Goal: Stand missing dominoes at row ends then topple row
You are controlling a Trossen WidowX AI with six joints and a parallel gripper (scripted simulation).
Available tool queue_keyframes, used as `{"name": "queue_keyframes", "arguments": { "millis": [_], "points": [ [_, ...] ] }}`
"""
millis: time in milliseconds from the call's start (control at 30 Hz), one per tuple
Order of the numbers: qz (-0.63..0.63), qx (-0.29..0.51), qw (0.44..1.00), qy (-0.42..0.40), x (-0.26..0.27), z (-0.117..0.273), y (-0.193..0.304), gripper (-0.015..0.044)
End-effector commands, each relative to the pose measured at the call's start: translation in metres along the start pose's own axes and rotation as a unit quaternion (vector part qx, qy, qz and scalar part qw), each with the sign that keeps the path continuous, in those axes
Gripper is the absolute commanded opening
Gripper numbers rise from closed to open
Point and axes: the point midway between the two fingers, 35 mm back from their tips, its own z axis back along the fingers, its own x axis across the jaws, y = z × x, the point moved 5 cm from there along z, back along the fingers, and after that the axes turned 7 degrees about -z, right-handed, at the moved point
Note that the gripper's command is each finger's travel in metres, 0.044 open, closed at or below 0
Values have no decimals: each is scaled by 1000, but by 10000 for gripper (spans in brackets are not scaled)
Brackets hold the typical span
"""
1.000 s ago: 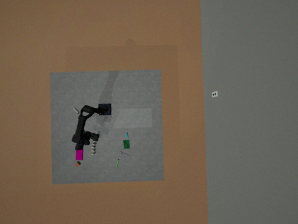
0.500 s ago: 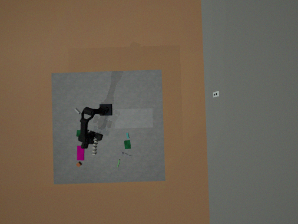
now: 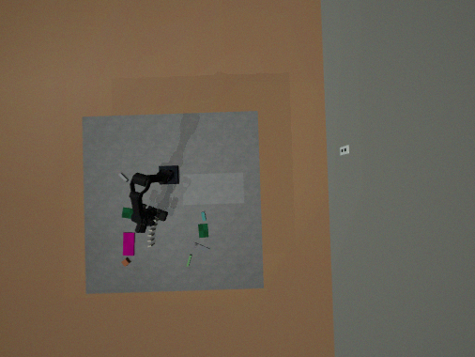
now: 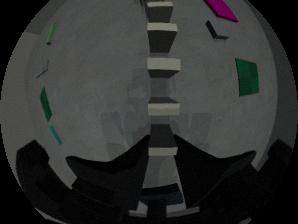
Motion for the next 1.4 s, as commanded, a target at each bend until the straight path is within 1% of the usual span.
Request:
{"name": "queue_keyframes", "arguments": {
  "millis": [0,200,600,633,733,767,900,1033,1100,1233,1300,1367],
  "points": [
    [-3,1,1000,-2,0,-3,1,107],
    [-3,1,1000,-2,0,-3,1,107],
    [-3,1,1000,-2,0,-3,1,422],
    [-3,1,1000,-2,0,-3,1,440],
    [-3,1,1000,-2,0,-1,0,440],
    [-2,1,1000,-1,1,5,-1,440],
    [-1,0,1000,-1,1,60,-8,440],
    [0,1,1000,0,0,117,-2,440],
    [0,1,1000,0,0,127,1,440],
    [0,1,1000,0,0,127,1,440],
    [32,1,999,0,-1,124,2,387],
    [121,1,993,0,-1,117,6,335]
  ]
}}
